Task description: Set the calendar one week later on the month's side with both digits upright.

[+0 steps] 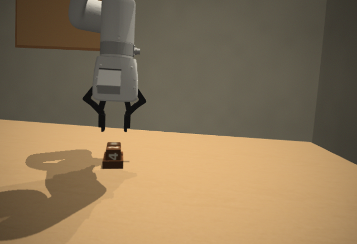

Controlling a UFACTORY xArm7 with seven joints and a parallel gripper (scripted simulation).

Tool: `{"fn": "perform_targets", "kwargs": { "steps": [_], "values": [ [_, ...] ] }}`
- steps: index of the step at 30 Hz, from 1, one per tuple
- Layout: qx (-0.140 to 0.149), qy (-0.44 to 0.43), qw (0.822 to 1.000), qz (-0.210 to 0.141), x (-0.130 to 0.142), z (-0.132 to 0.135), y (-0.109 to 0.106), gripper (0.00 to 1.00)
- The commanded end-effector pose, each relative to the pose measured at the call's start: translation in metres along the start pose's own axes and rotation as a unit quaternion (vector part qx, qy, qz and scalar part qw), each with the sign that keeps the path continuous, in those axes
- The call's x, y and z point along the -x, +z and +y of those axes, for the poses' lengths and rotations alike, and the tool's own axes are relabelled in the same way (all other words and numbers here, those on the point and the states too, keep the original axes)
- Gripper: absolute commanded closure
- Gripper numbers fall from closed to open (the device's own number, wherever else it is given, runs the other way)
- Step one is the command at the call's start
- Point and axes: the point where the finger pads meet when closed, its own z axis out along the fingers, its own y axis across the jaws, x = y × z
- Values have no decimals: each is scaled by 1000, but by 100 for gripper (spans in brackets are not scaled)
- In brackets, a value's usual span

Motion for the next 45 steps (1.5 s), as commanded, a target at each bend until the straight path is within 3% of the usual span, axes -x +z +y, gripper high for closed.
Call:
{"fn": "perform_targets", "kwargs": {
  "steps": [1, 10, 11, 36, 45],
  "values": [
    [1, 0, 1000, 0, 0, -1, -25, 51],
    [1, 0, 1000, 0, 0, -1, -39, 51],
    [1, 0, 1000, 0, 0, -1, -39, 0],
    [1, 0, 1000, 0, 0, -1, -40, 0],
    [1, 0, 1000, 0, 0, -1, -64, 0]
  ]
}}
